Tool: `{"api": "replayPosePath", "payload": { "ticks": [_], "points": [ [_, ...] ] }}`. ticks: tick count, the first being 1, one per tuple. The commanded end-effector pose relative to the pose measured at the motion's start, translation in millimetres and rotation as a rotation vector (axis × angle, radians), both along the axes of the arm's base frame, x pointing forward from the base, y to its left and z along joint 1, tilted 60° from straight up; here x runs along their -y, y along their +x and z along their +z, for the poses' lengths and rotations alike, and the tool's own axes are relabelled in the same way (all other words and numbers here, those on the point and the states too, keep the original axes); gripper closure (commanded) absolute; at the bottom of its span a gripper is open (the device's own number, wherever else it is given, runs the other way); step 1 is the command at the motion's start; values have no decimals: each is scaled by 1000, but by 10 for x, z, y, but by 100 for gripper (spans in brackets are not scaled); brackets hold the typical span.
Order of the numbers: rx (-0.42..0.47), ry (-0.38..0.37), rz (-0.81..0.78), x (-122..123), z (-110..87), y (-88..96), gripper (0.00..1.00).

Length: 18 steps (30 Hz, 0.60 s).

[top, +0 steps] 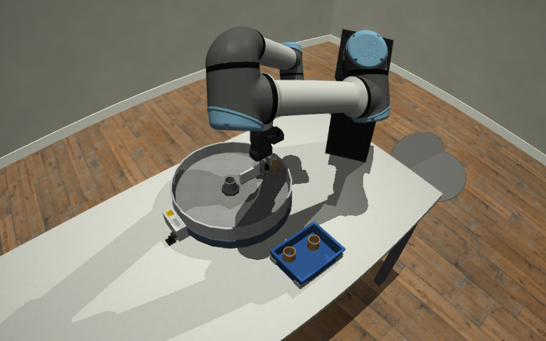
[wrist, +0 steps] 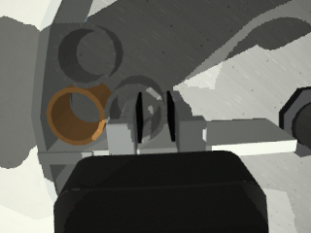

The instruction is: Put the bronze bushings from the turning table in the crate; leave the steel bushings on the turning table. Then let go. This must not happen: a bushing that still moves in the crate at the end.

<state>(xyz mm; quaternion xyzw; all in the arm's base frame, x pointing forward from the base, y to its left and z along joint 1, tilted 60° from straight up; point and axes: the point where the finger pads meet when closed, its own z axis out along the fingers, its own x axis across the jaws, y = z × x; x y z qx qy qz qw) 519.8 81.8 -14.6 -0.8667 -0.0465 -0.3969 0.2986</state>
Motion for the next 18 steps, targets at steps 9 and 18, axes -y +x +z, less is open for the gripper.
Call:
{"api": "replayPosePath", "payload": {
  "ticks": [9,18],
  "points": [
    [1,0,-1,-11,-11,17,55],
    [1,0,-1,-26,-24,35,55]
  ]
}}
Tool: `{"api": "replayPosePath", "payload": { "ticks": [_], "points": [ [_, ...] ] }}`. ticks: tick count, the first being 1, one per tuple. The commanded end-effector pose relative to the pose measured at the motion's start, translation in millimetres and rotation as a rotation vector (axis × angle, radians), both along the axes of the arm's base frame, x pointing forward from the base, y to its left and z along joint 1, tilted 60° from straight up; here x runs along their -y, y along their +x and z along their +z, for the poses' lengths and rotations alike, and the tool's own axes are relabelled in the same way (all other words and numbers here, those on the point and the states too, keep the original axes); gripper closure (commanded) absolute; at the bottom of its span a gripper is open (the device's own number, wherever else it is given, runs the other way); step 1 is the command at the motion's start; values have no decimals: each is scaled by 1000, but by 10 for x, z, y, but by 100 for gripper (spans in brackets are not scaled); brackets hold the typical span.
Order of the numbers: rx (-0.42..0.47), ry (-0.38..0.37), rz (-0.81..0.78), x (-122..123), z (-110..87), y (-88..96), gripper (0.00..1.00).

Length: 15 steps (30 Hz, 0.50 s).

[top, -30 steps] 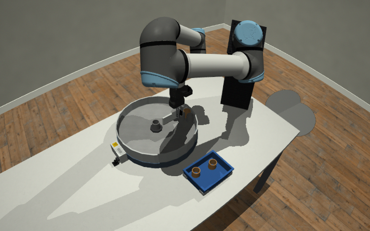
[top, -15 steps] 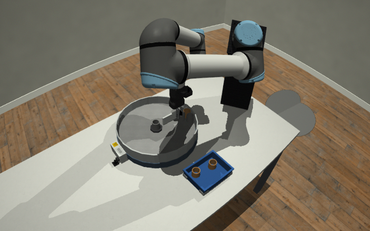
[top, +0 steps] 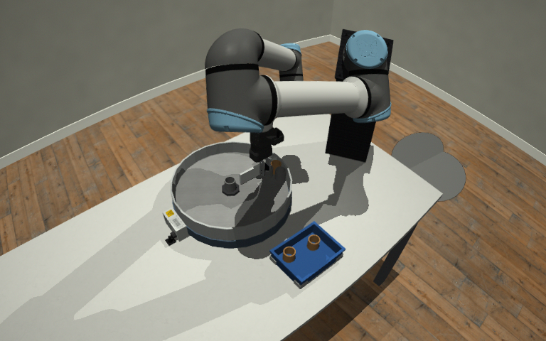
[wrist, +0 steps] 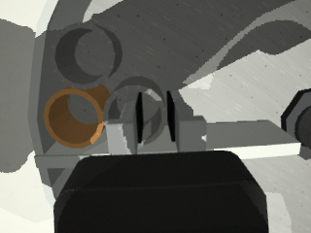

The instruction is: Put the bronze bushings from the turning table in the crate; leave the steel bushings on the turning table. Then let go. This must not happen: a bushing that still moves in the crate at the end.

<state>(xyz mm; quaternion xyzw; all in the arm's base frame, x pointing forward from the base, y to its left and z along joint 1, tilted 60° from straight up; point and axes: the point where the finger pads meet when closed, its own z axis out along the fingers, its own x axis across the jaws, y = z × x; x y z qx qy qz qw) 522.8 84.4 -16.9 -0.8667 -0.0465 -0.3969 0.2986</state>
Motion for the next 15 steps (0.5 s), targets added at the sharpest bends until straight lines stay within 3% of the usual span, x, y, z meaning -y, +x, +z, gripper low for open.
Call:
{"api": "replayPosePath", "payload": {
  "ticks": [1,6,7,15],
  "points": [
    [1,0,-1,0,-1,5,55],
    [1,0,-1,0,-1,5,55],
    [1,0,-1,0,0,4,100],
    [1,0,-1,0,0,4,100]
  ]
}}
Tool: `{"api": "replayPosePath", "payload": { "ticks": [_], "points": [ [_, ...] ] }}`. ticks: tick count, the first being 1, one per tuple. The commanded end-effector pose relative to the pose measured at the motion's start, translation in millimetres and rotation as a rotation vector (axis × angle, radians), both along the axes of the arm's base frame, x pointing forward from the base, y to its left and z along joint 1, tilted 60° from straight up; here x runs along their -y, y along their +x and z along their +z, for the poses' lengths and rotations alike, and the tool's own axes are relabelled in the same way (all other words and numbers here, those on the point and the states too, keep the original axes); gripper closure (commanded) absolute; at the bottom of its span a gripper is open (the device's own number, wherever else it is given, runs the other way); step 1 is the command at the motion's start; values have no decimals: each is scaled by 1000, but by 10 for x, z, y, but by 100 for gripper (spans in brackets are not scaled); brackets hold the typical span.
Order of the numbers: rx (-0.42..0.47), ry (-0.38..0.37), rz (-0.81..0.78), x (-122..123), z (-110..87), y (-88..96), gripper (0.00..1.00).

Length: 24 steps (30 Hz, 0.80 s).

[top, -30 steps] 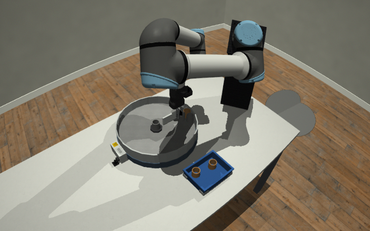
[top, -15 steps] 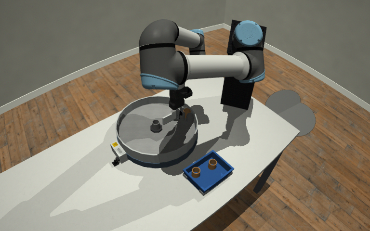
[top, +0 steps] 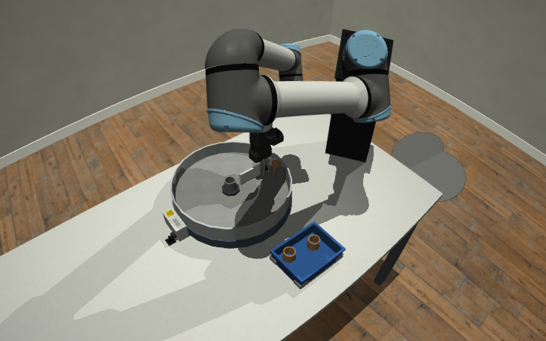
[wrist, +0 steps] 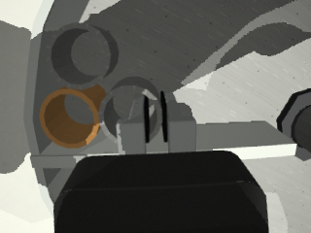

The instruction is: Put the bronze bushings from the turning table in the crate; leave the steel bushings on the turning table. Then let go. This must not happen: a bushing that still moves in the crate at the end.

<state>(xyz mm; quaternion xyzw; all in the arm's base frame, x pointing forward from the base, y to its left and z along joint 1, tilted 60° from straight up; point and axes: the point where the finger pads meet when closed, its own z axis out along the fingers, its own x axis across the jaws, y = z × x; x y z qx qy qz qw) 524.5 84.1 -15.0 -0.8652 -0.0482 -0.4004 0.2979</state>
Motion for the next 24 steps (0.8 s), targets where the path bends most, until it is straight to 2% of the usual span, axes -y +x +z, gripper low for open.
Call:
{"api": "replayPosePath", "payload": {
  "ticks": [1,24],
  "points": [
    [-8,1,-1,-3,-20,-13,100],
    [1,0,-1,4,4,2,100]
  ]
}}
